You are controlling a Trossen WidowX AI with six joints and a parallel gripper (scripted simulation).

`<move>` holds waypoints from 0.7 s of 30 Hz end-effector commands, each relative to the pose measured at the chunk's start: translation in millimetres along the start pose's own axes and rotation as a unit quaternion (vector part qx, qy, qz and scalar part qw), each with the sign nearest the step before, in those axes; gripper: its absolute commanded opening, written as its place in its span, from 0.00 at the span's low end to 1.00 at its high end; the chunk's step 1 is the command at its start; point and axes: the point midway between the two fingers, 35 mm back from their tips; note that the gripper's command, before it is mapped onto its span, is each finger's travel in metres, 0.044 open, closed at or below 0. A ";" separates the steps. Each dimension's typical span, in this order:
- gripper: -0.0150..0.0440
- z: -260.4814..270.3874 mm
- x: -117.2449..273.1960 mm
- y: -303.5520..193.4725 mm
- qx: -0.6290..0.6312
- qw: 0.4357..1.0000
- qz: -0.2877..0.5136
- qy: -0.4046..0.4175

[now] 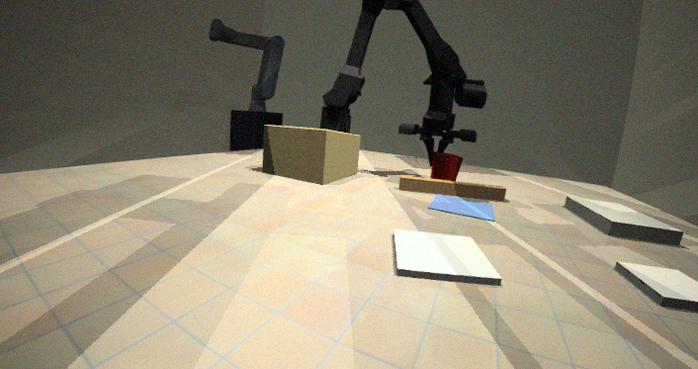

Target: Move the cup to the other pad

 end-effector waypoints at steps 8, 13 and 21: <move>0.25 0.3 0.5 -0.1 0.000 1.000 0.000 0.000; 0.47 0.3 0.5 -0.1 0.000 1.000 0.000 0.000; 0.47 0.4 1.2 -0.1 0.000 1.000 0.000 0.000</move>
Point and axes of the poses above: the point midway between the two fingers, 35 mm back from their tips, its own x axis back along the fingers, its own z axis across the jaws, y = z × x, and after that the axes turned 5 degrees about x, right-handed
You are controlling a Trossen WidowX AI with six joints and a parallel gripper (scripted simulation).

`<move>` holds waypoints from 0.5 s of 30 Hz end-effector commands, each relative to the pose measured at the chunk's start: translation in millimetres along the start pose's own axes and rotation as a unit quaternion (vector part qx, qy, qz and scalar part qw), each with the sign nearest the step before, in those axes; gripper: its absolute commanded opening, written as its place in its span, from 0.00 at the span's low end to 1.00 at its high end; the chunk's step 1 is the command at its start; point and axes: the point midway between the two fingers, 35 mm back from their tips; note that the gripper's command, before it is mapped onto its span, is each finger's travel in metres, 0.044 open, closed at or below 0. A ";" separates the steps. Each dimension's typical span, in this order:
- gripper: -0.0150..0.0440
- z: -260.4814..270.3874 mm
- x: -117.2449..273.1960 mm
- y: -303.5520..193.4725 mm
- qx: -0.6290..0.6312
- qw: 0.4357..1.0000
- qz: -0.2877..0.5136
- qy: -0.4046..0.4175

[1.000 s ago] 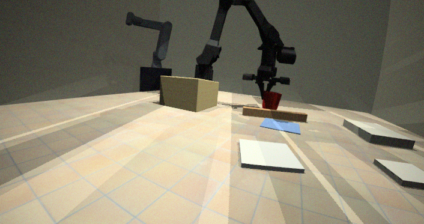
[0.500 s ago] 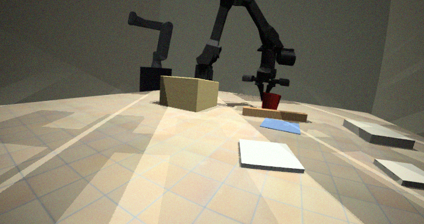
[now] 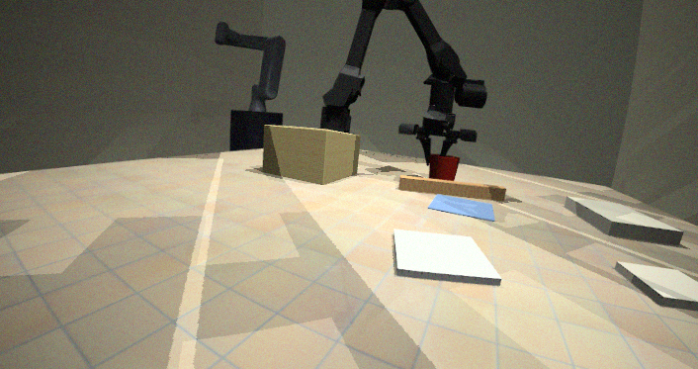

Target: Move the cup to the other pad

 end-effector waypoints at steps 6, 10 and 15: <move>0.47 0.9 8.3 -0.2 0.000 1.000 0.000 0.000; 0.47 1.1 14.2 -0.1 0.000 1.000 0.000 0.000; 0.47 1.1 21.5 0.0 -0.001 1.000 0.001 0.000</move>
Point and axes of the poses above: the point midway between the two fingers, 35 mm back from their tips, its own x axis back along the fingers, its own z axis across the jaws, y = z × x, and after that the axes turned 5 degrees about x, right-handed
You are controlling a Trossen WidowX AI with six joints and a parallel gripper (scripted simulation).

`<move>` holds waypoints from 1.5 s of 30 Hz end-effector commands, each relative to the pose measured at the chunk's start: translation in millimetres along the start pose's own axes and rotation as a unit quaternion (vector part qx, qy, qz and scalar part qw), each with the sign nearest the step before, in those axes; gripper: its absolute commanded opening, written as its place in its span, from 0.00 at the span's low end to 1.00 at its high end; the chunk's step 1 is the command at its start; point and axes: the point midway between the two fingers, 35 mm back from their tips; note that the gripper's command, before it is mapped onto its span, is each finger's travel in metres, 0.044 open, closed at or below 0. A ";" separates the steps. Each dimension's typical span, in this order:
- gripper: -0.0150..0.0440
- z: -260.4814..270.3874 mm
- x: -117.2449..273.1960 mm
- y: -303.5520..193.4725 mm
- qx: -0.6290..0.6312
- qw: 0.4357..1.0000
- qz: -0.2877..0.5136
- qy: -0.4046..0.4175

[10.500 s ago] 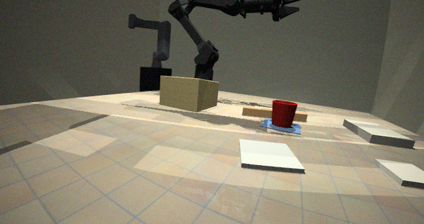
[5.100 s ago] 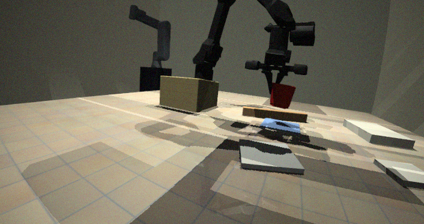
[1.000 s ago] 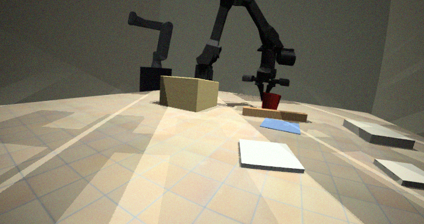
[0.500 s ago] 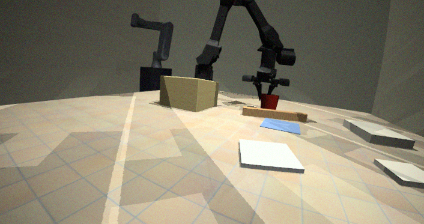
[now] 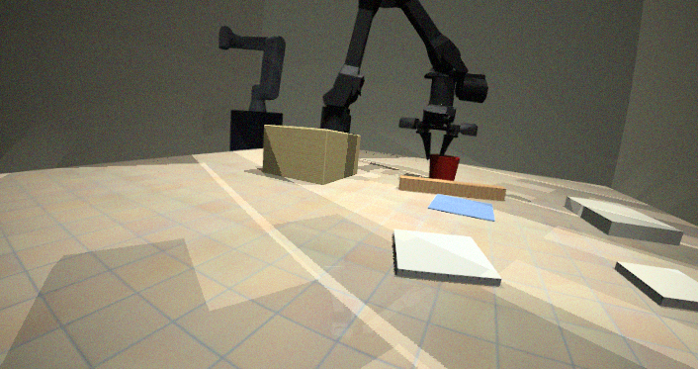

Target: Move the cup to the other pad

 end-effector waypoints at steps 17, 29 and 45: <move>0.47 0.1 31.7 0.6 0.001 1.000 0.002 0.003; 0.74 -1.6 31.8 2.0 -0.001 1.000 0.000 0.001; 1.00 -1.0 82.8 2.6 0.000 1.000 0.002 0.002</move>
Point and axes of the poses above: the point midway between the two fingers, 35 mm back from their tips, its own x axis back along the fingers, its own z axis across the jaws, y = z × x, and after that the axes turned 5 degrees about x, right-handed
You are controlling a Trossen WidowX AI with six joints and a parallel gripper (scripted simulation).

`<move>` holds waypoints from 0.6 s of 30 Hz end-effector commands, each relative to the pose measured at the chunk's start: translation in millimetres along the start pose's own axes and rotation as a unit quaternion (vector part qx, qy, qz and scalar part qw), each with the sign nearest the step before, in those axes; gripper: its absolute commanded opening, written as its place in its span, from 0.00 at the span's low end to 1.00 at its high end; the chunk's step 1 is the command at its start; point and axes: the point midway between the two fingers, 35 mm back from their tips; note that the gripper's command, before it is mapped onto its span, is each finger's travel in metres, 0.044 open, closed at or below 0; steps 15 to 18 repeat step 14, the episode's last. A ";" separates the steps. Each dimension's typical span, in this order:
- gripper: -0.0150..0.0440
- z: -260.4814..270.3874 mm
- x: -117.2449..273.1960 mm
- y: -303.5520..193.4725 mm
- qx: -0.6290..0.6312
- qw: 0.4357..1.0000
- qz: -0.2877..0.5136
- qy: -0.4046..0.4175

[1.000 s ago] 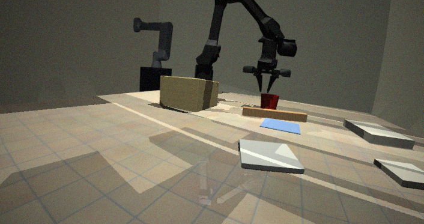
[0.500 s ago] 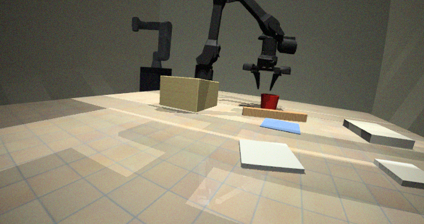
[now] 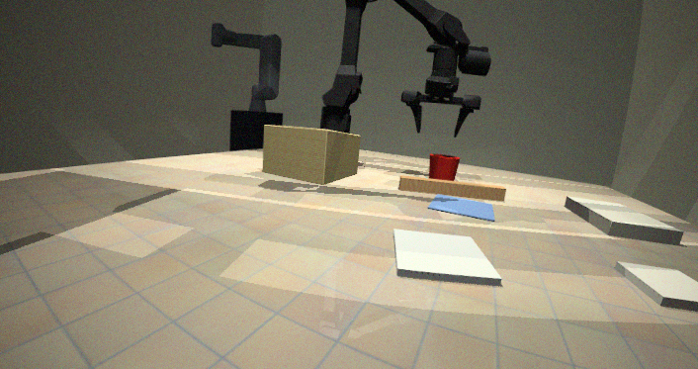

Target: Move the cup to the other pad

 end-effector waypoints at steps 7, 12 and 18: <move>1.00 0.1 30.9 1.0 0.002 1.000 0.003 0.004; 1.00 0.2 26.4 1.3 0.001 1.000 0.001 0.004; 1.00 0.2 26.4 1.3 0.001 1.000 0.001 0.004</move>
Point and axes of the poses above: the point midway between the two fingers, 35 mm back from their tips, its own x axis back along the fingers, its own z axis across the jaws, y = z × x, and after that the axes turned 5 degrees about x, right-handed
